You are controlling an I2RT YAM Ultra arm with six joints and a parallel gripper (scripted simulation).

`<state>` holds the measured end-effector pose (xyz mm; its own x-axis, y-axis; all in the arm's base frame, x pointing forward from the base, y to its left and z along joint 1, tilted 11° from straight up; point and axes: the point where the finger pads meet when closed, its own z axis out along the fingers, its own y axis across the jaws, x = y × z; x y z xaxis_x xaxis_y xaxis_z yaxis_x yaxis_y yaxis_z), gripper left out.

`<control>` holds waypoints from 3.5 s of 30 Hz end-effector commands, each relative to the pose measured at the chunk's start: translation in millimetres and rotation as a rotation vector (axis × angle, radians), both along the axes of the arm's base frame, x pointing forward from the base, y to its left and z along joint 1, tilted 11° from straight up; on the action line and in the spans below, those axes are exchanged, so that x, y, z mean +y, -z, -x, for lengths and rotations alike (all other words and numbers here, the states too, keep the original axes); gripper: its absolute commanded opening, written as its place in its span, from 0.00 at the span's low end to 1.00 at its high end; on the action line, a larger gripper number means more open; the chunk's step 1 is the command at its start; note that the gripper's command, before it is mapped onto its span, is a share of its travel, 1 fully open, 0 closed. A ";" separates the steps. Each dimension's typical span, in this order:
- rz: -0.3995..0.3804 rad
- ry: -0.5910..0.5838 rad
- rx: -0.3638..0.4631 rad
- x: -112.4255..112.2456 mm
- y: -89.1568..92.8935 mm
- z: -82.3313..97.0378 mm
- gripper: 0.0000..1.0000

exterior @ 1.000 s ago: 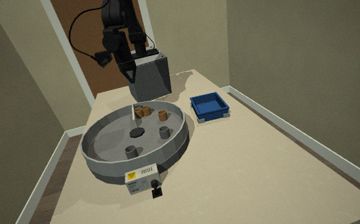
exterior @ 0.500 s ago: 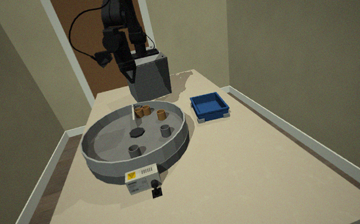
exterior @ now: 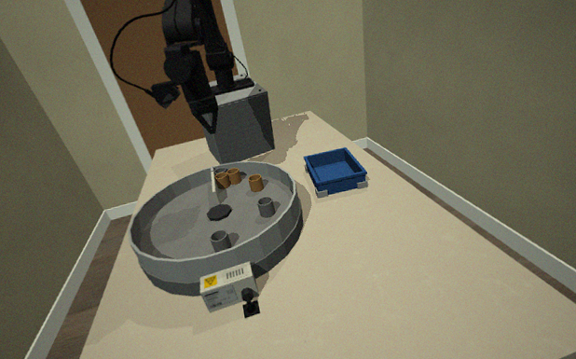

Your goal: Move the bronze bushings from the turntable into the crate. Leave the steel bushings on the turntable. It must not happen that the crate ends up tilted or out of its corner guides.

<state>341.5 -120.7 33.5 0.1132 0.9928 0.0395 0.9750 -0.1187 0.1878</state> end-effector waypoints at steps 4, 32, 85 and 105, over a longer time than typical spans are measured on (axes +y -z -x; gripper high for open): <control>0.017 -0.004 -0.028 0.2 -9.5 -4.1 0.18; 0.017 -0.004 -0.028 0.2 -9.5 -4.1 0.18; 0.017 -0.004 -0.028 0.2 -9.5 -4.1 0.18; 0.017 -0.004 -0.028 0.2 -9.5 -4.1 0.18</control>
